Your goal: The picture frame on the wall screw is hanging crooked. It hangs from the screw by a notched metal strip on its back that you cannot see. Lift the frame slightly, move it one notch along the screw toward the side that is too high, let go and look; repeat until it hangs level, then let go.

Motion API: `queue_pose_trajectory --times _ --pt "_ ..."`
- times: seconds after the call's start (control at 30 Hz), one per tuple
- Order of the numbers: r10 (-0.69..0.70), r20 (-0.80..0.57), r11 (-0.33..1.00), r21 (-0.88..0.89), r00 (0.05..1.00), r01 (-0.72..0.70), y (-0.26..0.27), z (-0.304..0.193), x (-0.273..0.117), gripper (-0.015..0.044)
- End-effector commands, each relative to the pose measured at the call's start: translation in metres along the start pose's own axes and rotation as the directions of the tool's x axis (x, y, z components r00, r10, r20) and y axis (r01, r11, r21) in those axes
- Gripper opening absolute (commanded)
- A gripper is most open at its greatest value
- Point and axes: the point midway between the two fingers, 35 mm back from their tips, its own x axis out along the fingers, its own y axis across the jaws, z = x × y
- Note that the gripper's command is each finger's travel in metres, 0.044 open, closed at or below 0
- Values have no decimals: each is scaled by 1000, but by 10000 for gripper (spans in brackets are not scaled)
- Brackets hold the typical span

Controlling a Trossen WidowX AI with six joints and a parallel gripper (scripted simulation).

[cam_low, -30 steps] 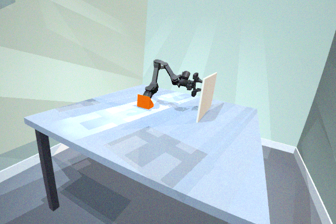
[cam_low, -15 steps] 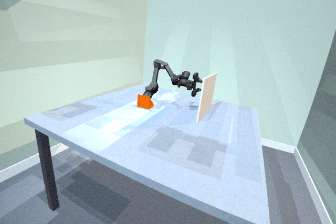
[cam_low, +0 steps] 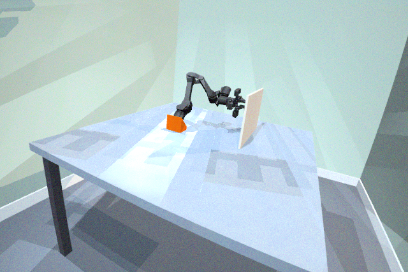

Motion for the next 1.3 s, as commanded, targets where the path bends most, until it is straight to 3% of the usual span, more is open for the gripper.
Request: queue_pose_trajectory --times 0.0,0.07,1.27 --pt "0 -1 1000 -4 1000 0 0 0 0 30" --pt "0 -1 1000 -4 1000 0 0 0 0 0" --pt "0 -1 1000 -4 1000 0 9 0 0 0"
